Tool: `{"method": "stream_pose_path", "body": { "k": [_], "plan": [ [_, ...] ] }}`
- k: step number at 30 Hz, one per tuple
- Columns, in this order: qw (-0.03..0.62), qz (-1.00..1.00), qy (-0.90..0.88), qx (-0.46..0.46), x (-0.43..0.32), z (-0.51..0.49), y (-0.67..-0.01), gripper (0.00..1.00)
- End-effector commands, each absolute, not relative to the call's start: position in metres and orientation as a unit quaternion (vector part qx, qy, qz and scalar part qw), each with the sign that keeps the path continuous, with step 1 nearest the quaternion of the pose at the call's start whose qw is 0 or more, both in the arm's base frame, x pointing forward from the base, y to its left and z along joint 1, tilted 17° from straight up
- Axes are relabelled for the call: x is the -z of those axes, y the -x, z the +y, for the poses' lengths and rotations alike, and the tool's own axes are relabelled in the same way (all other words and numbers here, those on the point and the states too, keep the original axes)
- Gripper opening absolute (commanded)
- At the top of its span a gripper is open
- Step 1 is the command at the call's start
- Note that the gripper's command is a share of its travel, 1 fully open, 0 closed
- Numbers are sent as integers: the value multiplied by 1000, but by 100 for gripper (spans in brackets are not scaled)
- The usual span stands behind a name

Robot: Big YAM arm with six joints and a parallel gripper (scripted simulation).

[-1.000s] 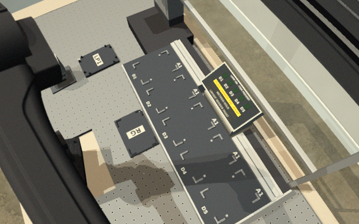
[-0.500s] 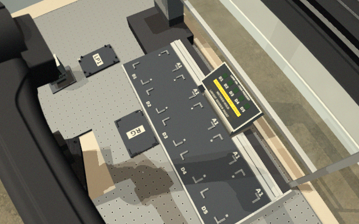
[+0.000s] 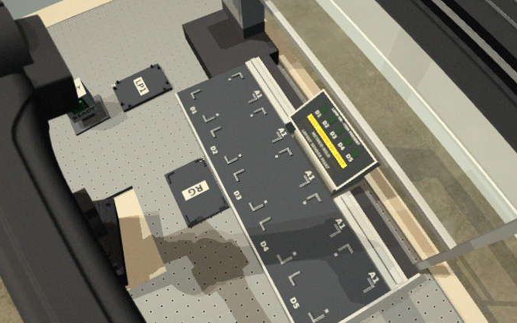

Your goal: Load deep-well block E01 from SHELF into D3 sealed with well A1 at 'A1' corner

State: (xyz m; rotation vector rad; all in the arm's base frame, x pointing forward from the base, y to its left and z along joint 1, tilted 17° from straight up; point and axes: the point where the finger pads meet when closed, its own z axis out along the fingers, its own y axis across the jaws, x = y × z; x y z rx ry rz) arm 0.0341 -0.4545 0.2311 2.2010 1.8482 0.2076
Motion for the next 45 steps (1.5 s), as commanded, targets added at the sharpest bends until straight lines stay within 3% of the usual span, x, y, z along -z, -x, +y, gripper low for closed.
{"method": "stream_pose_path", "body": {
  "k": [1,26,45],
  "plan": [
    [163,638,-751,-42,-275,-468,-25,0],
    [151,638,-753,-52,-279,-461,-25,0],
    [146,639,-753,-58,-266,-369,-47,0]
  ]
}}
